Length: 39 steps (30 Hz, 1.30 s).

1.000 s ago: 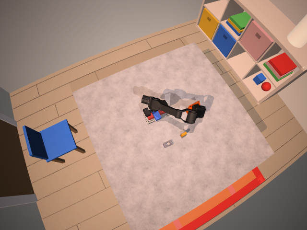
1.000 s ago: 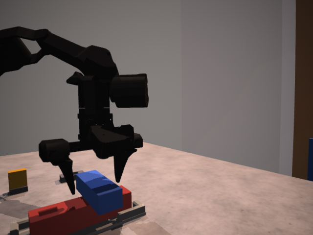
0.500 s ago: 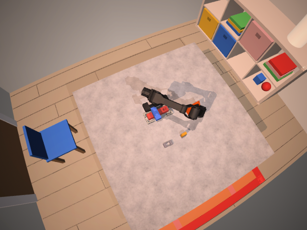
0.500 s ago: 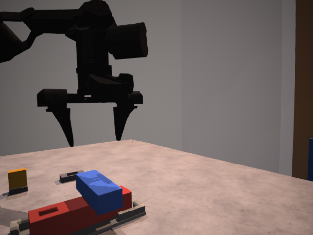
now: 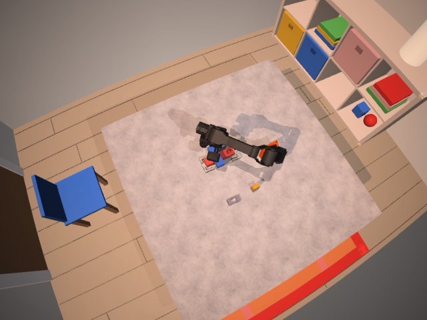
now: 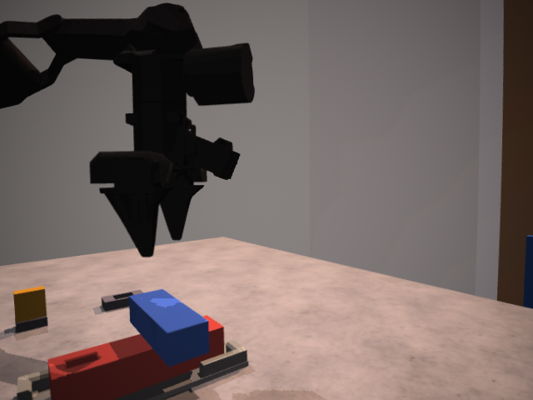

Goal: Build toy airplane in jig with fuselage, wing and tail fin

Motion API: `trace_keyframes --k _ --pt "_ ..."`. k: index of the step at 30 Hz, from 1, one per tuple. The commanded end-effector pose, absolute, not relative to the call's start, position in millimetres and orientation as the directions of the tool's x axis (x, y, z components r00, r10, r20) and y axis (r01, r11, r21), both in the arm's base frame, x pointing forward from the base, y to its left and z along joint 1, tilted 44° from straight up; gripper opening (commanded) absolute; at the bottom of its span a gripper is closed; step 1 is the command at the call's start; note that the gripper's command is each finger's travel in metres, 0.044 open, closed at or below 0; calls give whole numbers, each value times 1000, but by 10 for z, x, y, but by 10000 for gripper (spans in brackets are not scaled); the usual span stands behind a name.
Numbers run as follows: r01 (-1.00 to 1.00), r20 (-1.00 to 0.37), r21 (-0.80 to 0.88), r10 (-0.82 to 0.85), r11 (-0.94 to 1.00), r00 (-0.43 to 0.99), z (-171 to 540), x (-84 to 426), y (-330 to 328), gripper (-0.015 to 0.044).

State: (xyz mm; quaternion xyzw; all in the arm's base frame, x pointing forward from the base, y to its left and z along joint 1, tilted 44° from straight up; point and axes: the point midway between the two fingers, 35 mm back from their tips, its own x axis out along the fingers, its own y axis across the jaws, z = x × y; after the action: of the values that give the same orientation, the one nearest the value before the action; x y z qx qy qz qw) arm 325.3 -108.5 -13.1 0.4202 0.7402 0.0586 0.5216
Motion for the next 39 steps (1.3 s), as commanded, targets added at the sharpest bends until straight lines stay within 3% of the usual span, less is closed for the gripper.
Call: trace_keyframes --k 1,4,16,21,30,39 --pt "2 -726 684 681 729 -102 -125 3259 -1106 440" --pt "-132 -726 688 681 714 -102 -125 3260 -1107 440" --pt "-132 -726 688 681 714 -102 -105 3257 -1094 440" --pt "-137 -728 685 678 716 -102 409 3134 -741 440" --pt "-148 -727 686 679 712 -104 1226 2559 8 440" --pt "-161 -716 697 689 699 -111 1603 1767 577 440"
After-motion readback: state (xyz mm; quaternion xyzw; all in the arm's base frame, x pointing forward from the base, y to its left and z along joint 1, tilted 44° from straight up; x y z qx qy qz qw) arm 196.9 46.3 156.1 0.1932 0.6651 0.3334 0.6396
